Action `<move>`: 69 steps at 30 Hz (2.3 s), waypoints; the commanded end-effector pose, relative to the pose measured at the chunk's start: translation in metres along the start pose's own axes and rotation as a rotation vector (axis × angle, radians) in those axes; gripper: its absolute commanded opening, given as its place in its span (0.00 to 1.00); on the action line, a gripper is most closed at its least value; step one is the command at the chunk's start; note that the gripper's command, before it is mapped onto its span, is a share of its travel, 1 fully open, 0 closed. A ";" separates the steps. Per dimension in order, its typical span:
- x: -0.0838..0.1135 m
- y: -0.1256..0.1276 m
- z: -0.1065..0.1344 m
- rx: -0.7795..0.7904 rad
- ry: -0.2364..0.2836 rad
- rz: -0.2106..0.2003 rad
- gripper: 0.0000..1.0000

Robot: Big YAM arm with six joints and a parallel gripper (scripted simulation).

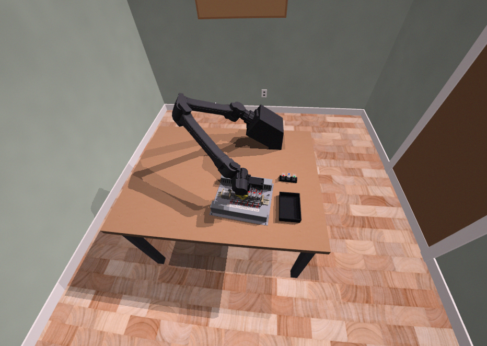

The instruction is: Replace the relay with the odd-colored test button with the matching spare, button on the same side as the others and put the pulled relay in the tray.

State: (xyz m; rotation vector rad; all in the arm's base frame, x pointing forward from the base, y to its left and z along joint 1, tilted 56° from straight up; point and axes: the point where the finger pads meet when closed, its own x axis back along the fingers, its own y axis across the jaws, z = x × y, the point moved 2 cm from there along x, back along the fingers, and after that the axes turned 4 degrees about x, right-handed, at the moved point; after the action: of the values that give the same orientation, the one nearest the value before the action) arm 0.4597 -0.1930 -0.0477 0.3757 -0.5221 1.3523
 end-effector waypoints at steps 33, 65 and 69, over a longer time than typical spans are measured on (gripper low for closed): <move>-0.012 0.003 0.002 0.000 0.002 -0.021 0.00; -0.012 0.003 0.002 0.002 0.002 -0.023 0.00; -0.012 0.003 0.002 0.002 0.002 -0.023 0.00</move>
State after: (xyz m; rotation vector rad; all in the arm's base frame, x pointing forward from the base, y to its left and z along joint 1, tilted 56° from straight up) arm 0.4600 -0.1930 -0.0476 0.3745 -0.5224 1.3529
